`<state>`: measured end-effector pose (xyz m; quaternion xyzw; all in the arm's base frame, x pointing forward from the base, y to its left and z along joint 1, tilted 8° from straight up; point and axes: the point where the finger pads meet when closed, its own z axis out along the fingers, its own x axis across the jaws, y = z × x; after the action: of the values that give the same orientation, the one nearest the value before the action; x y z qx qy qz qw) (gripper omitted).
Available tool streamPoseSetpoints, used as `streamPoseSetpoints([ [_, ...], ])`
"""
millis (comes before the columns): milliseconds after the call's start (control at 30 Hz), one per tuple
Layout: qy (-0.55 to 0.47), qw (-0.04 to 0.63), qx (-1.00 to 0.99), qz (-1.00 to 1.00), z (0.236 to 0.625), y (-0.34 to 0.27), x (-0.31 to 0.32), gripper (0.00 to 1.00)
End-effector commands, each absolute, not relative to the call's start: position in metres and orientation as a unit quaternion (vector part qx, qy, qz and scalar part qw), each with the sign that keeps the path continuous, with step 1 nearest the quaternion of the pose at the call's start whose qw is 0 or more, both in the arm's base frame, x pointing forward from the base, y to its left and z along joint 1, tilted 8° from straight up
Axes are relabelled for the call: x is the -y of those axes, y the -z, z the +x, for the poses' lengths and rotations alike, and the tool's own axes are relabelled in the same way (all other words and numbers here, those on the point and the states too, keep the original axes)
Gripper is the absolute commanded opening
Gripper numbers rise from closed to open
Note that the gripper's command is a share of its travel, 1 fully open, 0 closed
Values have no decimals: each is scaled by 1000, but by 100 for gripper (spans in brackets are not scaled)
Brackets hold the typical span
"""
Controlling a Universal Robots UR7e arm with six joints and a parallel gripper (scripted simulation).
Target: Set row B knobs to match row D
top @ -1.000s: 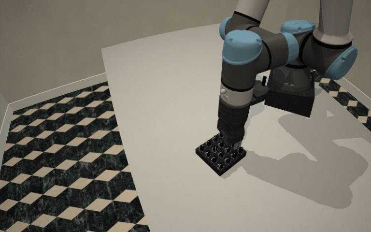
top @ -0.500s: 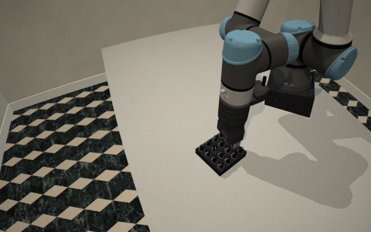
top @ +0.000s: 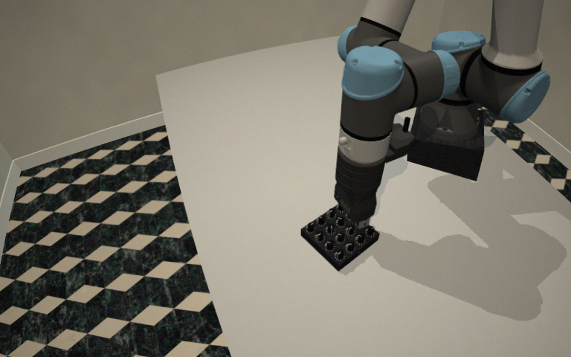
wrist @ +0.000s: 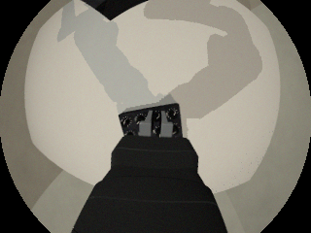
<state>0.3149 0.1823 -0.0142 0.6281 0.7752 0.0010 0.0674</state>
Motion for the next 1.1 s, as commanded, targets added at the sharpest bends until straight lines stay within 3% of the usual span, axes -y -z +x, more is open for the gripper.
streamPoseSetpoints([
  [0, -2, 68, -775, 628, 315, 14, -182, 30],
  [1067, 7, 67, -852, 520, 315, 14, -182, 30],
])
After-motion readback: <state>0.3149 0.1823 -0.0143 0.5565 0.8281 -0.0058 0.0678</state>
